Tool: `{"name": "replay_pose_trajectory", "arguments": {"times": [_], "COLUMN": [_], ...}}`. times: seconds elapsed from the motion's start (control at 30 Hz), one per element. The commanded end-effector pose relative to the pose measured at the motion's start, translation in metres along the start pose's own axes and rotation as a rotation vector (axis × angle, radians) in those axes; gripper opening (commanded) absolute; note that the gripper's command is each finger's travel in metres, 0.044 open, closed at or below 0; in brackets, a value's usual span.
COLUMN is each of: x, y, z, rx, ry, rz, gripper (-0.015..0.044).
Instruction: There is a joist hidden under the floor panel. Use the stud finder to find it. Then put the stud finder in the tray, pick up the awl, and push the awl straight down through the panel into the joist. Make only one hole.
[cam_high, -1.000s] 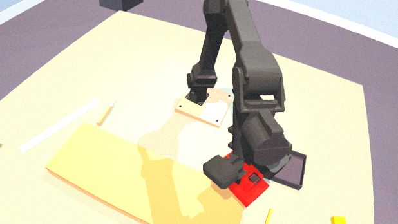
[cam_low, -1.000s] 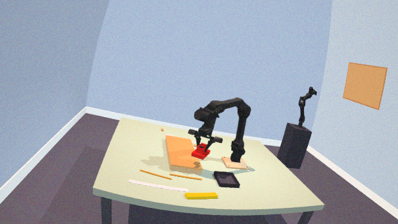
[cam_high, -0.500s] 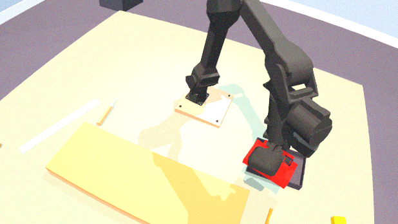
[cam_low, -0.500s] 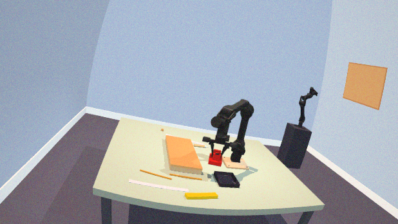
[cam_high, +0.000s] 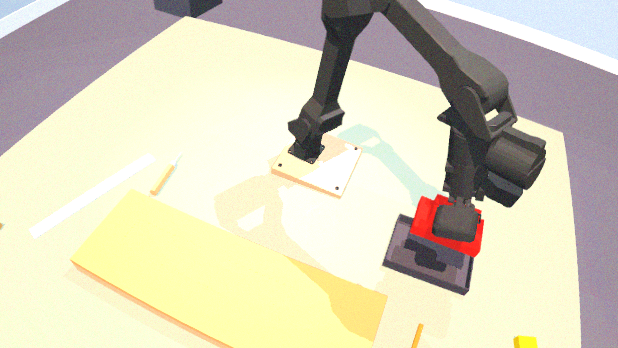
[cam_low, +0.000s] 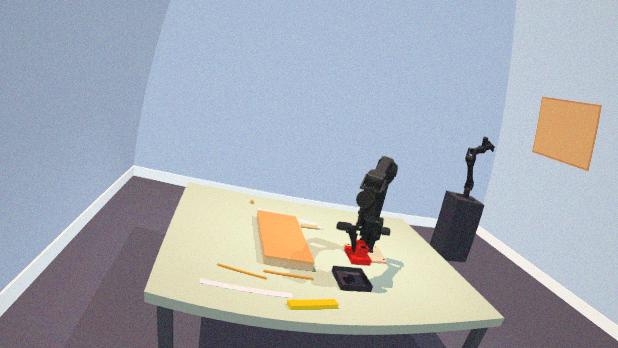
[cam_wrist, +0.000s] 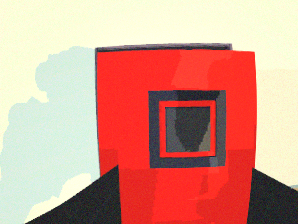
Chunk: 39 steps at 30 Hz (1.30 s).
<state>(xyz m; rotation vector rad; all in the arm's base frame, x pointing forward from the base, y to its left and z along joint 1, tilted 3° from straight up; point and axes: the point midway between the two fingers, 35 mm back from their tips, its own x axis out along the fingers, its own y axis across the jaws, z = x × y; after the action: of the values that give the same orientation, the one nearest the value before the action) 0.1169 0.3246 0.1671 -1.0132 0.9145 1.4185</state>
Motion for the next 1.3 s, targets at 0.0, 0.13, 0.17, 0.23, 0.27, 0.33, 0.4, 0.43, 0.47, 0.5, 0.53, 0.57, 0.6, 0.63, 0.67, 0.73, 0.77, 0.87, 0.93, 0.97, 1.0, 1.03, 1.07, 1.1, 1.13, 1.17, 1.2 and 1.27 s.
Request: {"name": "replay_pose_trajectory", "arguments": {"times": [0.0,0.13,0.17,0.23,0.27,0.33,0.4,0.43,0.47,0.5,0.53,0.57,0.6,0.63,0.67,0.73,0.77,0.87,0.93,0.97,1.0,1.03,1.07,1.1,1.13,1.17,1.2,1.27], "x": [-0.004,0.000,0.002,0.005,0.006,0.009,0.013,0.014,0.016,0.017,0.019,0.020,0.022,0.024,0.025,0.028,0.030,0.034,0.037,0.039,0.040,0.042,0.044,0.045,0.047,0.048,0.050,0.052], "y": [0.007,0.006,0.006,0.006,0.006,0.006,0.005,0.005,0.005,0.005,0.005,0.005,0.005,0.005,0.005,0.005,0.005,0.004,0.004,0.004,0.004,0.004,0.004,0.004,0.004,0.004,0.004,0.004], "z": [0.003,0.002,0.002,0.002,0.001,0.001,0.000,0.000,0.000,-0.001,-0.001,-0.001,-0.002,-0.002,-0.002,-0.003,-0.003,-0.004,-0.005,-0.006,-0.006,-0.007,-0.007,-0.007,-0.008,-0.008,-0.009,-0.010], "rx": [-0.016,-0.016,-0.016,-0.016,-0.016,-0.016,-0.016,-0.016,-0.016,-0.016,-0.016,-0.016,-0.016,-0.016,-0.016,-0.016,-0.016,-0.016,-0.016,-0.016,-0.016,-0.016,-0.016,-0.016,-0.016,-0.016,-0.016,-0.016], "ry": [-0.015,-0.015,-0.015,-0.015,-0.015,-0.015,-0.015,-0.015,-0.015,-0.015,-0.015,-0.015,-0.015,-0.015,-0.015,-0.015,-0.015,-0.015,-0.015,-0.015,-0.015,-0.015,-0.015,-0.015,-0.015,-0.015,-0.015,-0.015], "rz": [-0.006,-0.006,-0.006,-0.006,-0.006,-0.006,-0.006,-0.006,-0.006,-0.006,-0.006,-0.006,-0.006,-0.006,-0.006,-0.006,-0.006,-0.006,-0.006,-0.006,-0.006,-0.006,-0.006,-0.006,-0.006,-0.006,-0.006,-0.006], "gripper": [0.0000,0.0000,0.0000,0.0000,0.0000,0.0000,0.0000,0.0000,0.0000,0.0000,0.0000,0.0000,0.0000,0.0000,0.0000,0.0000,0.0000,0.0000,0.0000,0.0000,0.0000,0.0000,0.0000,0.0000,0.0000,0.0000,0.0000,0.0000]}}
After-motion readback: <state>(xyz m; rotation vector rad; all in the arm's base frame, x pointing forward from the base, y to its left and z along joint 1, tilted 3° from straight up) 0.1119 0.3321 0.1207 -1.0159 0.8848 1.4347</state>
